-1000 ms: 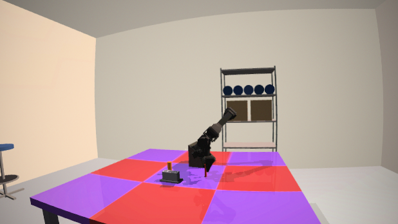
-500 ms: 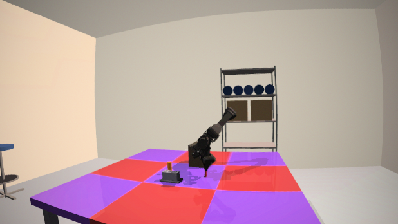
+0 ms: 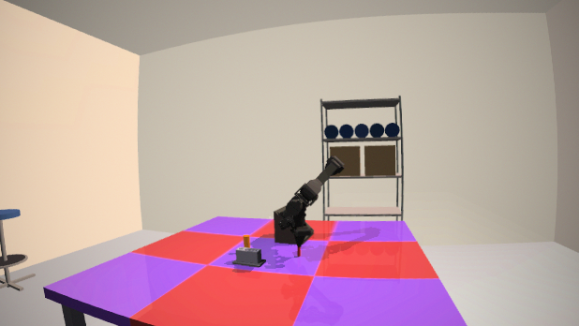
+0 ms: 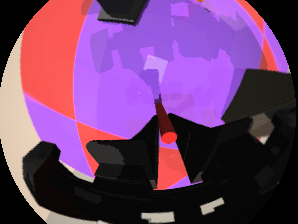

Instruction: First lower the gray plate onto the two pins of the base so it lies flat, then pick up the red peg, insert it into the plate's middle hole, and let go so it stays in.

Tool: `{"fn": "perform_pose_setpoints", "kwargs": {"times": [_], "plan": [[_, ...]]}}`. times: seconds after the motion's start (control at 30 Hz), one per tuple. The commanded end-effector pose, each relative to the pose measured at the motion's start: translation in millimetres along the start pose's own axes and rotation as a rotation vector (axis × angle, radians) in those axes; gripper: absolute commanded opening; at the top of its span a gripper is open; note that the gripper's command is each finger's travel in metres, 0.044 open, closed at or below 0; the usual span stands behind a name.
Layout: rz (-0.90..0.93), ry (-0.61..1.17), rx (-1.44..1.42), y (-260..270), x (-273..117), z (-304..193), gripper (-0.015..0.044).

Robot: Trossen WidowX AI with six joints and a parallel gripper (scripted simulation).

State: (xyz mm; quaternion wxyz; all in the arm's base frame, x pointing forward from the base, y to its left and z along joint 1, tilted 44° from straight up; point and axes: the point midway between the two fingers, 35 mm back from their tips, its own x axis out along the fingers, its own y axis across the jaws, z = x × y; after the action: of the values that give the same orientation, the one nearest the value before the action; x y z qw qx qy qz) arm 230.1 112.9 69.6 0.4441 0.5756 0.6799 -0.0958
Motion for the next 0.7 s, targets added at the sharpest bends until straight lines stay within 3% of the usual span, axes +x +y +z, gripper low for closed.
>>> {"fn": "perform_pose_setpoints", "kwargs": {"times": [0.0, 0.67], "plan": [[0.004, -0.009, -0.009, 3.8, -10.7, 2.3, 0.0000], [-0.001, -0.014, -0.008, 4.4, -72.7, 8.8, 0.0000]]}}
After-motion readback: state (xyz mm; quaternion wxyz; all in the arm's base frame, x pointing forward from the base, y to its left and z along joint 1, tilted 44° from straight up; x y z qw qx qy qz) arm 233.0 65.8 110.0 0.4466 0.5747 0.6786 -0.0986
